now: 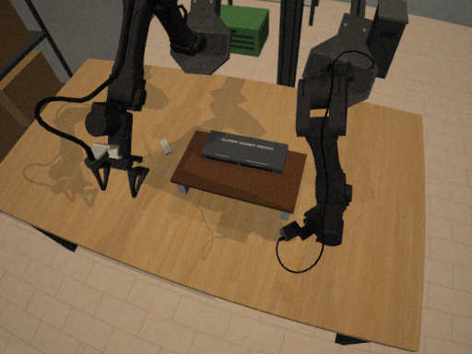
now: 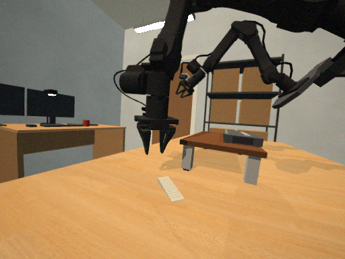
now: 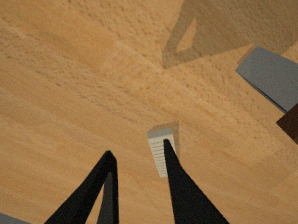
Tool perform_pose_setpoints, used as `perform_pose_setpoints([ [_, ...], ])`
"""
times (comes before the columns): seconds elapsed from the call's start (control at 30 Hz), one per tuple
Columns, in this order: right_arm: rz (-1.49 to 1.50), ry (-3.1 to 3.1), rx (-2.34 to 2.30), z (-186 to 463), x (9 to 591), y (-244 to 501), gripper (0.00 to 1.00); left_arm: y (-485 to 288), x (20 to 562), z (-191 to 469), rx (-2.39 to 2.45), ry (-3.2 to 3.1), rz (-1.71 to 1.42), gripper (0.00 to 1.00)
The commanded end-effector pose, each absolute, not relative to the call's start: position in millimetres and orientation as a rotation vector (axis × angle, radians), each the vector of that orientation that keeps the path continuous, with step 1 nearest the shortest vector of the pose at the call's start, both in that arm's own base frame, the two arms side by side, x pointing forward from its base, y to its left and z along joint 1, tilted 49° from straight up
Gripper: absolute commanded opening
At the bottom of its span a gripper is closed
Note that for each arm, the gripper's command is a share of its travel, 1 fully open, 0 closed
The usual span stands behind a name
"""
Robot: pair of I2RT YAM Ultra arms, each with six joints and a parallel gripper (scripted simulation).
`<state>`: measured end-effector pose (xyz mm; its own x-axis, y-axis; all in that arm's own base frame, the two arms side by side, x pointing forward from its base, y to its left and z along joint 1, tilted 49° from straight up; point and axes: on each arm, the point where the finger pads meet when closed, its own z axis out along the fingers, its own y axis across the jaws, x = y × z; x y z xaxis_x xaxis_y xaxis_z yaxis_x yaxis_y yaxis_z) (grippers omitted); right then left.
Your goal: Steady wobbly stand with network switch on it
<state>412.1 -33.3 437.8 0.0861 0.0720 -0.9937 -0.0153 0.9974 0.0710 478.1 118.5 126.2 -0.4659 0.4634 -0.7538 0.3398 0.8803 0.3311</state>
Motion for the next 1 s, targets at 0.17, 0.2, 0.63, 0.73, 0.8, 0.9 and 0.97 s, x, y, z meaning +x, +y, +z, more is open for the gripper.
perform_pose_setpoints([
  [0.17, -0.081, 1.591, 0.050, 407.6, 378.9, -19.1, 1.00, 132.1, 465.1, 108.9, 0.609, 2.136, 0.351, 0.43],
  [0.2, -0.080, 1.594, 0.043, 406.0, 376.4, -16.0, 1.00, 131.8, 462.9, 96.8, 0.612, 2.161, 0.340, 0.43],
  [0.63, 0.012, 1.532, 0.008, 422.5, 372.8, 3.8, 1.00, 124.8, 460.1, 93.0, 0.625, 2.184, 0.273, 0.43],
  [0.73, -0.004, 1.551, 0.008, 412.4, 381.4, -2.8, 1.00, 129.5, 465.2, 99.9, 0.619, 2.174, 0.299, 0.43],
  [0.8, -0.006, 1.590, -0.003, 395.7, 388.5, -1.1, 1.00, 128.9, 458.4, 92.1, 0.617, 2.196, 0.305, 0.43],
  [0.9, -0.006, 1.546, -0.003, 419.9, 375.4, -0.9, 1.00, 125.6, 458.7, 87.0, 0.625, 2.198, 0.278, 0.43],
  [0.97, -0.006, 1.537, -0.003, 422.6, 373.8, -0.9, 1.00, 125.6, 458.7, 87.0, 0.624, 2.199, 0.278, 0.43],
])
